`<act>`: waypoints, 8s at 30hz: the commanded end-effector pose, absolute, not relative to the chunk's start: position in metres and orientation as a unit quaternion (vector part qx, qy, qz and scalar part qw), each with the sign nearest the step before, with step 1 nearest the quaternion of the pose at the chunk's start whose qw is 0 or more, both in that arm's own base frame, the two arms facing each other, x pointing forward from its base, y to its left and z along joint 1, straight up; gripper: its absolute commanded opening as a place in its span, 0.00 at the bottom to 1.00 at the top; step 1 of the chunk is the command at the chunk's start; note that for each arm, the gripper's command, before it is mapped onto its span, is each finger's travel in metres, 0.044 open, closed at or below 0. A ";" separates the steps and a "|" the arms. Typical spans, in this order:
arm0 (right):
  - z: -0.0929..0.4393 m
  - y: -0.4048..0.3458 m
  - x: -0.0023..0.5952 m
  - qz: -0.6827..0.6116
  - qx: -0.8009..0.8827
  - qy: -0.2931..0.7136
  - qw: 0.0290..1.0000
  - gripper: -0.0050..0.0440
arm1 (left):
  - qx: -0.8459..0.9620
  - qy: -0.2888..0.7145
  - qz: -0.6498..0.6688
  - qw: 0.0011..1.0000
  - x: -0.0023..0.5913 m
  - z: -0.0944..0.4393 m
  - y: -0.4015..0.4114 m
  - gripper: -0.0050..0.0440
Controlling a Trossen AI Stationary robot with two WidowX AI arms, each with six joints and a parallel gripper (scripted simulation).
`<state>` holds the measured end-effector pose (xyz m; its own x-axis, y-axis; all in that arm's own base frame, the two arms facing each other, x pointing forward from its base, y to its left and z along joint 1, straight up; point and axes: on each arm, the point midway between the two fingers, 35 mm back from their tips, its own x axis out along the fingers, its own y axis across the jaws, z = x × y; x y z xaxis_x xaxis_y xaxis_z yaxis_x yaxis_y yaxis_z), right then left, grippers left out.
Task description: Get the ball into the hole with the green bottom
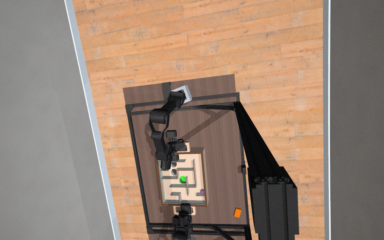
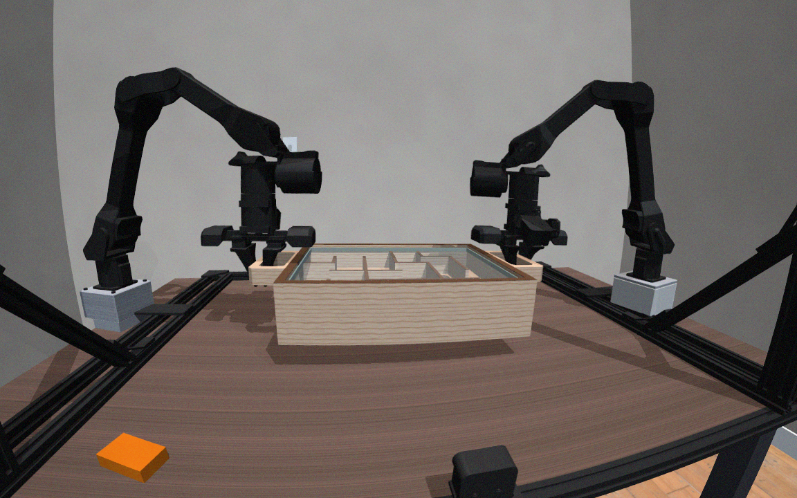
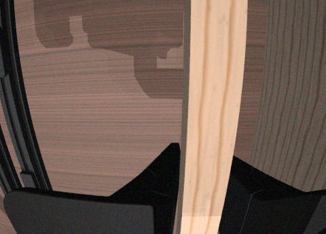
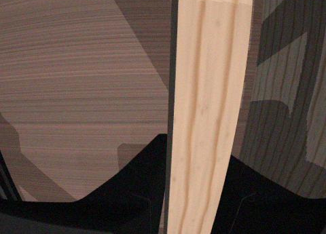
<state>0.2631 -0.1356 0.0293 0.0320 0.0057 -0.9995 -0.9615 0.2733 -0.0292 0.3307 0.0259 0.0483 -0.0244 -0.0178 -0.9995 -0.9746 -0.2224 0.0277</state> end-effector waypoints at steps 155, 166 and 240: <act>0.039 -0.136 0.262 0.438 -0.414 0.561 0.567 0.14 | -0.565 0.441 0.540 0.441 0.331 0.038 0.026 0.14; 0.026 -0.133 0.261 0.407 -0.444 0.565 0.564 0.14 | -0.534 0.445 0.570 0.438 0.334 0.051 0.024 0.14; 0.042 -0.137 0.263 0.444 -0.407 0.562 0.567 0.14 | -0.570 0.439 0.534 0.443 0.331 0.034 0.026 0.14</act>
<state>0.2596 -0.1345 0.0353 -0.0169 0.0281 -0.9995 -0.9615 0.2739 0.0240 0.3343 0.0265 0.0371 0.0183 -0.0171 -0.9997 -0.9747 -0.2230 -0.0140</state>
